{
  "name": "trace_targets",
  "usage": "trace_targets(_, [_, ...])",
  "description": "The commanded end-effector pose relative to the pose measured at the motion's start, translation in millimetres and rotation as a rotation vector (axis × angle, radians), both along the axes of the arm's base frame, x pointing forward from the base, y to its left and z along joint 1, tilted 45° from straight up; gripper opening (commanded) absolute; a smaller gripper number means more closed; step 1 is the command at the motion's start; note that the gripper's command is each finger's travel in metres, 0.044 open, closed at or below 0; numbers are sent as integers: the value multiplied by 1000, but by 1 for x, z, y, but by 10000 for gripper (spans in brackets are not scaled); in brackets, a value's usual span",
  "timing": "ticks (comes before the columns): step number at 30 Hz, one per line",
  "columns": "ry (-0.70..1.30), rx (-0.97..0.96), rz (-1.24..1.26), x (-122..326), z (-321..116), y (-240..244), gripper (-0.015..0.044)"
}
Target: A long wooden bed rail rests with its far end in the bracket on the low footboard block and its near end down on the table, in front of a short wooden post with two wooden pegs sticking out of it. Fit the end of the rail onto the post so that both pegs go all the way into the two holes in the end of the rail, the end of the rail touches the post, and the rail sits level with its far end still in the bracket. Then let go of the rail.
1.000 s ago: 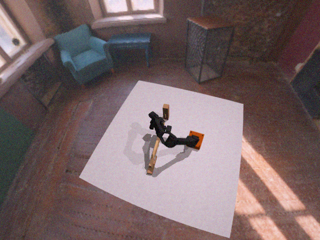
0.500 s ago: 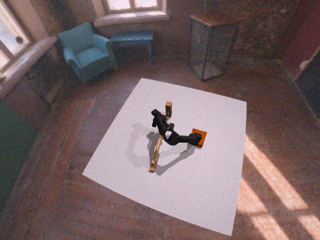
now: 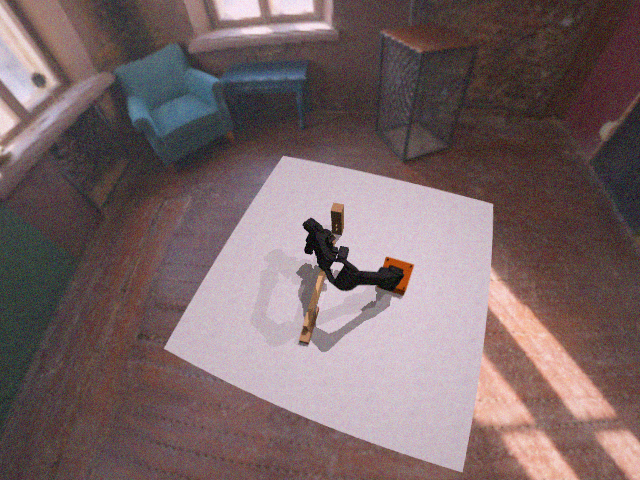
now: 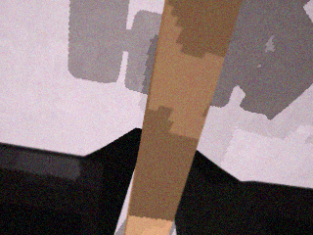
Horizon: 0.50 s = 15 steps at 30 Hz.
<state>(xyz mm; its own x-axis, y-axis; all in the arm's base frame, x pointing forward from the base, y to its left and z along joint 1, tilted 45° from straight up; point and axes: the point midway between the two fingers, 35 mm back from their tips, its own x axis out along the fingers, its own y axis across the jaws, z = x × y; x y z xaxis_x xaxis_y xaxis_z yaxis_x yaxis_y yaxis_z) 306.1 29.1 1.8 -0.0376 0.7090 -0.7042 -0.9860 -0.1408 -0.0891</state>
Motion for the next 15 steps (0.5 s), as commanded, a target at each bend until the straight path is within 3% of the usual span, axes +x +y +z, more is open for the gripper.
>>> trace_targets(1, [-10, -2, -4, 2, 2, -3, 0])
trace_targets(15, [-10, -1, -4, 3, -1, 0, 0])
